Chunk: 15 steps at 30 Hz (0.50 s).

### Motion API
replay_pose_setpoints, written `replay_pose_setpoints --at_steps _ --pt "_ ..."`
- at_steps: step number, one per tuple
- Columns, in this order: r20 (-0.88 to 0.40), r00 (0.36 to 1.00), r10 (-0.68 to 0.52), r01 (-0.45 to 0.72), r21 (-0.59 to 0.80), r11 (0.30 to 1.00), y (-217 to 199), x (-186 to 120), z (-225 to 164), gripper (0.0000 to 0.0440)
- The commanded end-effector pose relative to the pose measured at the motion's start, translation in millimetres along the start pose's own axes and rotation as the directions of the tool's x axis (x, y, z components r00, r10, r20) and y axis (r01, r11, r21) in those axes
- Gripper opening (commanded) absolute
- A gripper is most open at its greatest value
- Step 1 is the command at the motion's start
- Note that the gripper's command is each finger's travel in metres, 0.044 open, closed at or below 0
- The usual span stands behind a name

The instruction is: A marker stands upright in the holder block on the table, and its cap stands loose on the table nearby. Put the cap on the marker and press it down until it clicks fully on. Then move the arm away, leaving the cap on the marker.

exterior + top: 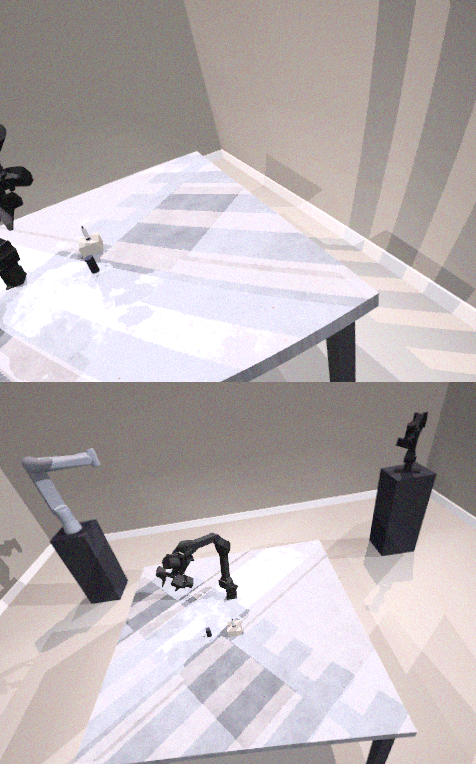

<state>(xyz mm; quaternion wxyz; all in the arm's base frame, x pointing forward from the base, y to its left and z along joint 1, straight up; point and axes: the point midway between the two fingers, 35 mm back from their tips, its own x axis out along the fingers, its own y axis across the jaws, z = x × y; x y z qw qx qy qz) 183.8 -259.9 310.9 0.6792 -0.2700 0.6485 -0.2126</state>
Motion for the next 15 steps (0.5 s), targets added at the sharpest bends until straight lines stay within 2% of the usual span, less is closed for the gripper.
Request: replay_pose_setpoints --at_steps 1,15 --pt "0.003 1.0 0.03 -0.03 0.004 1.0 6.1 6.4 7.7 0.0319" --pt "-0.009 0.992 0.128 -0.127 0.028 0.991 28.0 32.6 35.2 0.0319"
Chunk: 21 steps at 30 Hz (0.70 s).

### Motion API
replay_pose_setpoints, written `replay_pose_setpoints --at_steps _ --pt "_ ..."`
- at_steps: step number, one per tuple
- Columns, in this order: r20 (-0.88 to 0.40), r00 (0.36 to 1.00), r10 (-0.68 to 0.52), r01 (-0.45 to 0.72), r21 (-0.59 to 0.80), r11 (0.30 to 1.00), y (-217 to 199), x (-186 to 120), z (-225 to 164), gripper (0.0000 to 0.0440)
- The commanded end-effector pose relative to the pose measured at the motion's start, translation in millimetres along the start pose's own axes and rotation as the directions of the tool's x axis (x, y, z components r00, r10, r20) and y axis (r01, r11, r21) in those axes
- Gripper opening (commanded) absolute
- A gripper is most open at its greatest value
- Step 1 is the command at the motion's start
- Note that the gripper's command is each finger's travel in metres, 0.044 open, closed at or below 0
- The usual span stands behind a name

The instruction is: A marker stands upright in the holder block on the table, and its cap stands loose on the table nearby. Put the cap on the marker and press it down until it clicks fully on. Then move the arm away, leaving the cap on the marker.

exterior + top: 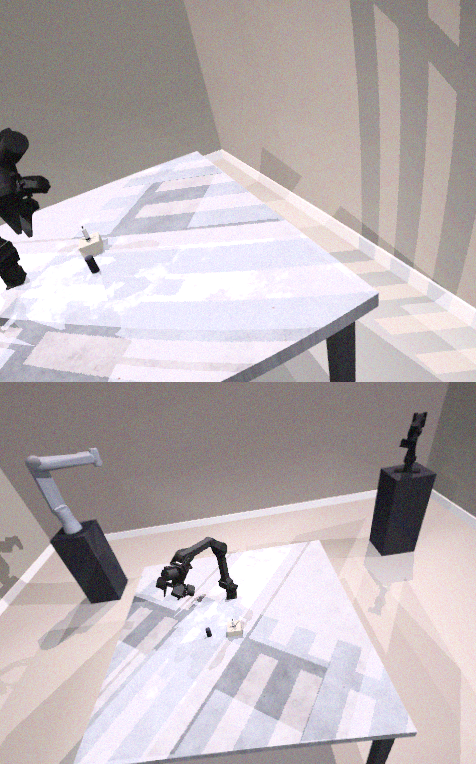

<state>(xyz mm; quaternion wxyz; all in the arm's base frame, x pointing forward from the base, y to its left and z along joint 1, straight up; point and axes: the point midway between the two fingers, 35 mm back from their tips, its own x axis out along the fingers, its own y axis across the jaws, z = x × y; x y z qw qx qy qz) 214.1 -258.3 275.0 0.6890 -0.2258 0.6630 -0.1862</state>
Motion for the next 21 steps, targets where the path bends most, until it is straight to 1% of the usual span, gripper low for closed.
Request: replay_pose_setpoints --at_steps 1,21 --pt "-0.001 1.0 0.03 -0.03 0.004 1.0 6.8 6.4 7.1 0.0319" --pt "-0.029 0.986 0.164 -0.163 0.042 0.986 41.5 40.7 41.9 0.0318"
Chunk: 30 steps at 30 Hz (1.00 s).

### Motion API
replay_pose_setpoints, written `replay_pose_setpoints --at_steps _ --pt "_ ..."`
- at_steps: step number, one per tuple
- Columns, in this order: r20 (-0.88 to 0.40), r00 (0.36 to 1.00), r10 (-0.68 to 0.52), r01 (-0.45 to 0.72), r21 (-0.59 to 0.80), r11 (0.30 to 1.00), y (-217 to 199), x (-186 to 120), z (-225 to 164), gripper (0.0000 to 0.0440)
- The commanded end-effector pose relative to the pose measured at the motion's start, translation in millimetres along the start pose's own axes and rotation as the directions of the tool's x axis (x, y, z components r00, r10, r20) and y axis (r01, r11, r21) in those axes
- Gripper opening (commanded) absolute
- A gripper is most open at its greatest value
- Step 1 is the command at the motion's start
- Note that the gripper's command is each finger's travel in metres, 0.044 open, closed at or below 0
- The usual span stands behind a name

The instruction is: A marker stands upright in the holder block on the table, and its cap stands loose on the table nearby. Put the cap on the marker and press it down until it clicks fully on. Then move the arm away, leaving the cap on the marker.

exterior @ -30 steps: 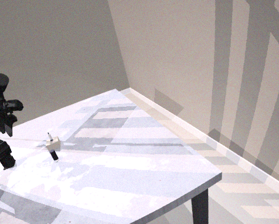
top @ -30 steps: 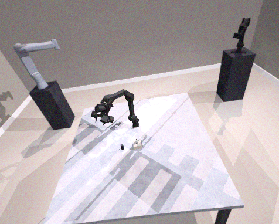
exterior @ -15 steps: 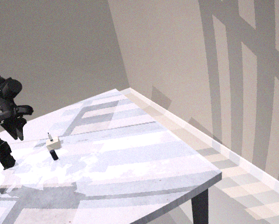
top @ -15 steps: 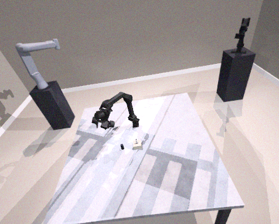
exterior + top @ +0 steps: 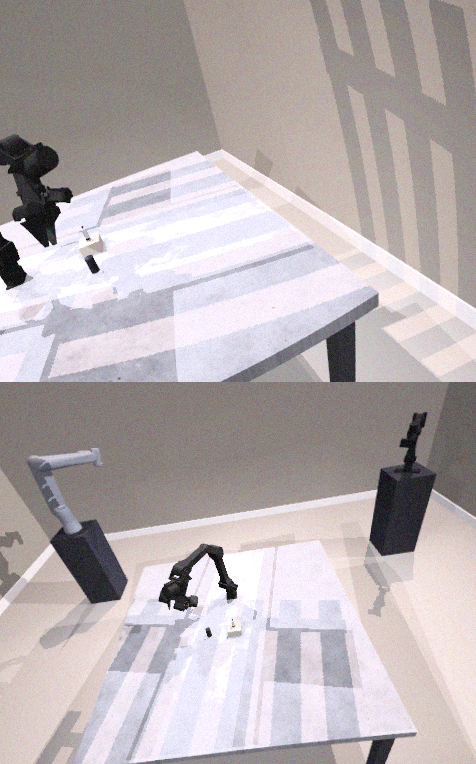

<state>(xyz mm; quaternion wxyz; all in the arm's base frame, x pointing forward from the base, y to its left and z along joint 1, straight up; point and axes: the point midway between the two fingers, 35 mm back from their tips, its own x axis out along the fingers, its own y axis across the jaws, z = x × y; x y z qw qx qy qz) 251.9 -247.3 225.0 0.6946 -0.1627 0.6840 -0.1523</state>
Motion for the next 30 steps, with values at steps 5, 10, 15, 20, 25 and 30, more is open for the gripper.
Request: replay_pose_setpoints --at_steps 5,10,15,20,25,30 --pt "-0.011 0.998 0.055 -0.055 0.012 0.998 14.3 12.4 12.0 0.0318" --pt "-0.019 0.996 0.087 -0.087 0.022 0.996 23.3 20.0 19.2 0.0317" --pt "-0.027 0.992 0.119 -0.119 0.03 0.992 32.8 26.9 26.0 0.0317" --pt "-0.035 0.988 0.153 -0.152 0.036 0.988 43.0 33.0 32.0 0.0317" --pt "-0.046 0.981 0.189 -0.188 0.041 0.981 54.2 38.5 36.9 0.0316" --pt "-0.058 0.972 0.227 -0.225 0.044 0.973 66.4 43.1 40.9 0.0315"
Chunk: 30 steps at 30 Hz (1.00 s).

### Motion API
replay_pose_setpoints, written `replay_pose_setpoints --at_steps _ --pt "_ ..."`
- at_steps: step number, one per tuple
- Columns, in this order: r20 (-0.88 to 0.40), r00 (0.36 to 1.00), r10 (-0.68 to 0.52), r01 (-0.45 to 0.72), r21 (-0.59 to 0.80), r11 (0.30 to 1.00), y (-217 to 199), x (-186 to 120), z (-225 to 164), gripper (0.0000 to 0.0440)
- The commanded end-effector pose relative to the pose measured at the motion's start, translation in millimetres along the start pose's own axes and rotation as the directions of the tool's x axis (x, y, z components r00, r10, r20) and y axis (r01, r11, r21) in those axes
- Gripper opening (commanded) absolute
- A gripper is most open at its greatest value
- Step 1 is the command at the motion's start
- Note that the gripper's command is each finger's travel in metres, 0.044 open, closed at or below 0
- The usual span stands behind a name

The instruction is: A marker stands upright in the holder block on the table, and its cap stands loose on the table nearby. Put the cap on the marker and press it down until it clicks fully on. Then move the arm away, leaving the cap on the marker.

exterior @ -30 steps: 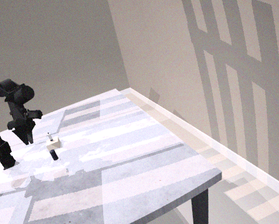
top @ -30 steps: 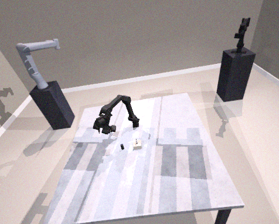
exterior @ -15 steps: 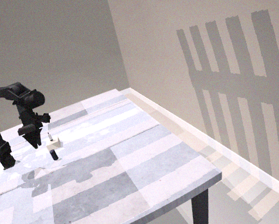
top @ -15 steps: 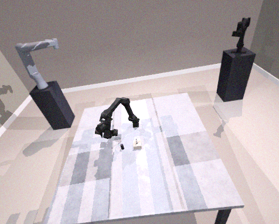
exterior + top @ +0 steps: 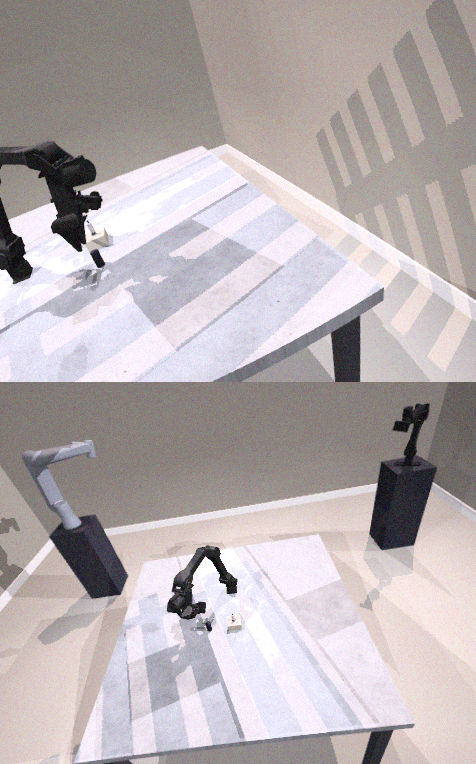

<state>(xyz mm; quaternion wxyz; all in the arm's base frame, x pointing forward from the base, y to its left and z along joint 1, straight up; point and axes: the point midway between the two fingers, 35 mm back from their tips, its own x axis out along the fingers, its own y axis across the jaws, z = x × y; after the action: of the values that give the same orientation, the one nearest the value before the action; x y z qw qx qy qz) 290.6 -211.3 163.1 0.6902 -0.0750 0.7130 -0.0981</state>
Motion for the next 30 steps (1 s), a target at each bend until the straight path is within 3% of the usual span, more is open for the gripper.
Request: replay_pose_setpoints --at_steps 1,30 --pt "-0.01 0.999 0.032 -0.032 0.0 0.999 9.4 4.9 2.8 0.0315" --pt "-0.09 0.961 0.261 -0.266 -0.047 0.963 82.5 31.1 11.5 0.0298"
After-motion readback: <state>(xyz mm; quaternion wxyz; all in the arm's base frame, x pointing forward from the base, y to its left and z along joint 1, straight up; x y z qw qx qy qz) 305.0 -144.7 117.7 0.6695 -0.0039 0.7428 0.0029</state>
